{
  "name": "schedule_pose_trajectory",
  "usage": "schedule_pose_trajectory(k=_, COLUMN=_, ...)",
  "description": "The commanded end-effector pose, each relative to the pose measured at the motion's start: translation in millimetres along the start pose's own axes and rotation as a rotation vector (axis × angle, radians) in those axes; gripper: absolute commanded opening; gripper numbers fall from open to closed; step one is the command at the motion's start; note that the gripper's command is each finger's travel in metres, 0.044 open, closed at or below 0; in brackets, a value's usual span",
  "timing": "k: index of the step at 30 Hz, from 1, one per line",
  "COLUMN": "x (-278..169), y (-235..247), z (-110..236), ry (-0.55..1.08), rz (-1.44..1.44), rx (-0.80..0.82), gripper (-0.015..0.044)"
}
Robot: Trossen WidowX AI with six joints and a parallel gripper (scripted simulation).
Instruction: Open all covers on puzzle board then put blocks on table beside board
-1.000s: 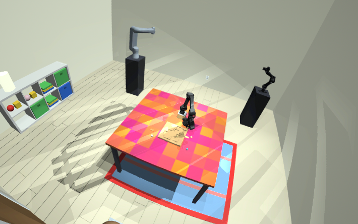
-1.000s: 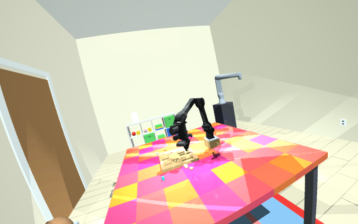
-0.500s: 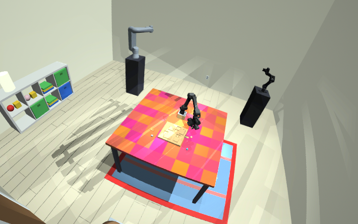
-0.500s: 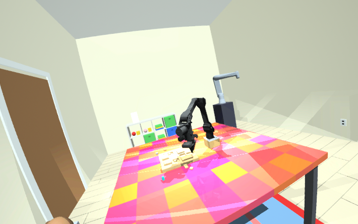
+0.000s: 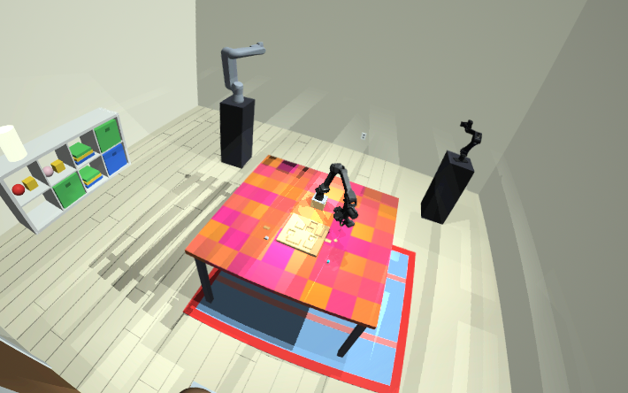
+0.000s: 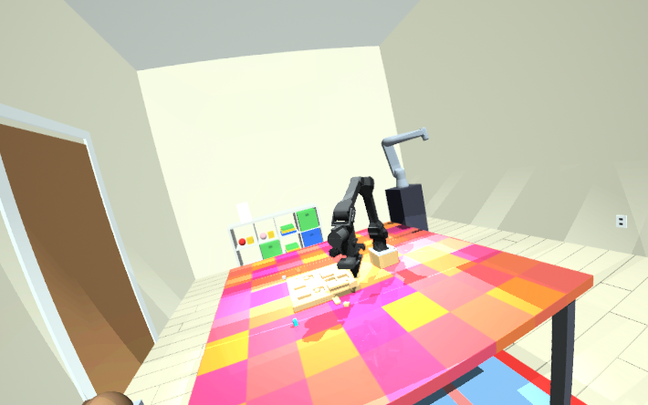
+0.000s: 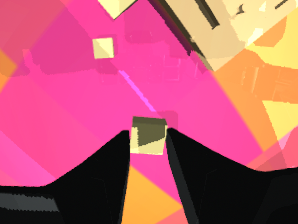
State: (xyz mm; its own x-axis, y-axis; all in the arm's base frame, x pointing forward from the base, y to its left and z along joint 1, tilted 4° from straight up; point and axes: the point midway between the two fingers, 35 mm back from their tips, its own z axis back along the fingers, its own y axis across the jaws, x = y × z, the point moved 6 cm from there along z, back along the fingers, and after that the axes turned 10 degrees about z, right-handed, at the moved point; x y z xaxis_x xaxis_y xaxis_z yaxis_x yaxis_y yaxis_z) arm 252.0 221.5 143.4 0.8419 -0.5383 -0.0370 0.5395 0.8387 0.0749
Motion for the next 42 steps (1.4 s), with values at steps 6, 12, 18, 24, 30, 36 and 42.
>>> schedule_pose_trajectory(k=6, x=0, y=2, z=-14, ry=0.002, rz=-0.005, rx=-0.001, gripper=0.0080)
schedule_pose_trajectory(k=12, x=0, y=3, z=-24, ry=0.002, rz=-0.005, rx=-0.001, gripper=0.0080)
schedule_pose_trajectory(k=18, x=0, y=4, z=-34, ry=0.002, rz=-0.005, rx=-0.001, gripper=0.0080)
schedule_pose_trajectory(k=24, x=0, y=4, z=-44, ry=0.002, rz=-0.005, rx=-0.001, gripper=0.0080)
schedule_pose_trajectory(k=30, x=0, y=4, z=-54, ry=0.002, rz=-0.005, rx=-0.001, gripper=0.0080)
schedule_pose_trajectory(k=36, x=0, y=4, z=-64, ry=0.002, rz=-0.005, rx=-0.001, gripper=0.0080)
schedule_pose_trajectory(k=42, x=0, y=3, z=-74, ry=0.002, rz=-0.005, rx=-0.001, gripper=0.0080)
